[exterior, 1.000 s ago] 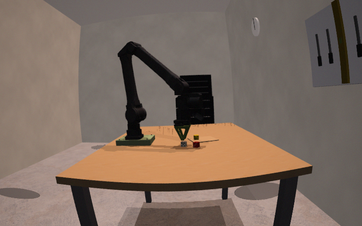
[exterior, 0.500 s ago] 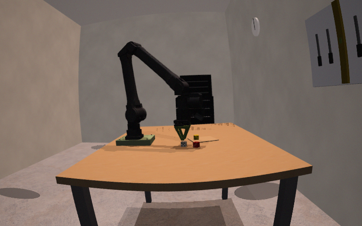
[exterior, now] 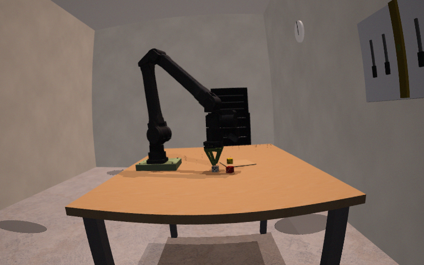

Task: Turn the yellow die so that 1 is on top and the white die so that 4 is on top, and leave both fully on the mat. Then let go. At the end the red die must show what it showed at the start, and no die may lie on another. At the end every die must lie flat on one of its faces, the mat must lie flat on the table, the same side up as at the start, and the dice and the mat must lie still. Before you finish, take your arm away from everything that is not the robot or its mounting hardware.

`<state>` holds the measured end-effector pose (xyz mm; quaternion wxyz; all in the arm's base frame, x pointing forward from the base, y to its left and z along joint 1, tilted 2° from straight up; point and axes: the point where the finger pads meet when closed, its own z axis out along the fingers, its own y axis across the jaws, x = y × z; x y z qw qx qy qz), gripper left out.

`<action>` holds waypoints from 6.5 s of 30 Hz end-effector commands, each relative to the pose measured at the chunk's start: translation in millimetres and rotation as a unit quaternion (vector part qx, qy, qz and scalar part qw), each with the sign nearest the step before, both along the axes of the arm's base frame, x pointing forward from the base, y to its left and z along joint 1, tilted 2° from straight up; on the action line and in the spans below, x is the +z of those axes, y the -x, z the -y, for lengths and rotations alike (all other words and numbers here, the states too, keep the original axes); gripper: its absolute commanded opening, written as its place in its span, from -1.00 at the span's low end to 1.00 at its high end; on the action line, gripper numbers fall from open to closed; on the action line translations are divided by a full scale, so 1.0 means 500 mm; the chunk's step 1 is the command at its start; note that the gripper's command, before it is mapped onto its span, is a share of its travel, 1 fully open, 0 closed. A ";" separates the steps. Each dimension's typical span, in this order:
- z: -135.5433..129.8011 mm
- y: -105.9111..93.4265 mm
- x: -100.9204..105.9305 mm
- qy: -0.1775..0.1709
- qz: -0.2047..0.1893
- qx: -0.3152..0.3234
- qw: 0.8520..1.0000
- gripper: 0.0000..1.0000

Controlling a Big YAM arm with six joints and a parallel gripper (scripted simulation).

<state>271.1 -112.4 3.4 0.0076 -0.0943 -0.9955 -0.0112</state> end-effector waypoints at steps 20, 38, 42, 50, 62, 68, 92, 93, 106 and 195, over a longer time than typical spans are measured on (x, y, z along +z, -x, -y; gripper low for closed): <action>0.014 -0.011 -0.052 0.003 0.011 -0.003 1.000 -0.22; 0.013 -0.011 -0.045 0.004 0.013 -0.003 1.000 -0.22; 0.013 -0.011 -0.045 0.004 0.013 -0.003 1.000 -0.22; 0.013 -0.011 -0.045 0.004 0.013 -0.003 1.000 -0.22; 0.013 -0.011 -0.045 0.004 0.013 -0.003 1.000 -0.60; 0.013 -0.011 -0.045 0.004 0.013 -0.003 1.000 -0.60; 0.014 -0.011 -0.044 0.004 0.013 -0.003 1.000 -0.60; 0.014 -0.012 -0.039 0.004 0.014 -0.003 1.000 -0.60; 0.030 -0.043 0.102 0.012 0.031 -0.001 0.999 -0.60; -0.317 -0.308 -0.006 -0.001 0.030 0.144 0.989 -0.60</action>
